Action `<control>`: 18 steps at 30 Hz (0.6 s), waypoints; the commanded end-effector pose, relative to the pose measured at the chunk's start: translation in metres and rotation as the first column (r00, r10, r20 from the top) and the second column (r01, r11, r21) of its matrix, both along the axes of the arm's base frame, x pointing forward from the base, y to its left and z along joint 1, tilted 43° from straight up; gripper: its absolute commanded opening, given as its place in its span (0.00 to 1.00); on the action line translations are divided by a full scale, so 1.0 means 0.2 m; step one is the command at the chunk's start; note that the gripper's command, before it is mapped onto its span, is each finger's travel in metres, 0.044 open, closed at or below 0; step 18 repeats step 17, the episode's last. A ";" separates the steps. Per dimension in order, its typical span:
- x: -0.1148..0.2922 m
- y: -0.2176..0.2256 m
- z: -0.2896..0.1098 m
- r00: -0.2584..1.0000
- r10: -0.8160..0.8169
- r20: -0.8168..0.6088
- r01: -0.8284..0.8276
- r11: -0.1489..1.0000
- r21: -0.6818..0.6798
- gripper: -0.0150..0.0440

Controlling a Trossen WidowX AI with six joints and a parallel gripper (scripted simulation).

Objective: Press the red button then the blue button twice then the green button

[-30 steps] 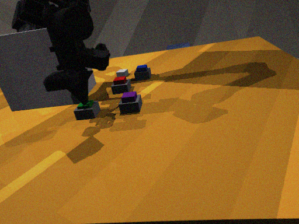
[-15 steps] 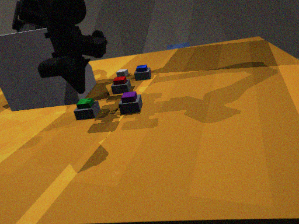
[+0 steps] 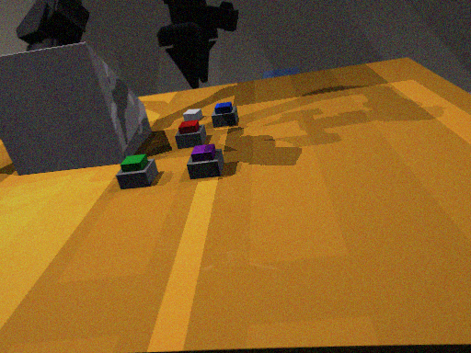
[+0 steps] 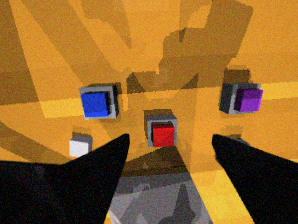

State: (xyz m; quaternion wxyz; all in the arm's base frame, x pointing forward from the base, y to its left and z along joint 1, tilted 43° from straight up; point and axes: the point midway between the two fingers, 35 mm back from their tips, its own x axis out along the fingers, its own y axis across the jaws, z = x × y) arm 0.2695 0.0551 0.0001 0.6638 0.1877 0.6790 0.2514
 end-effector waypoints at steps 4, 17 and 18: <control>-0.07 0.38 0.44 1.000 -0.003 0.010 0.003 0.998 0.060 0.93; -0.22 0.58 0.70 1.000 0.011 -0.002 -0.011 0.993 0.117 0.93; -0.22 0.58 0.70 1.000 0.011 -0.002 -0.011 0.993 0.117 0.93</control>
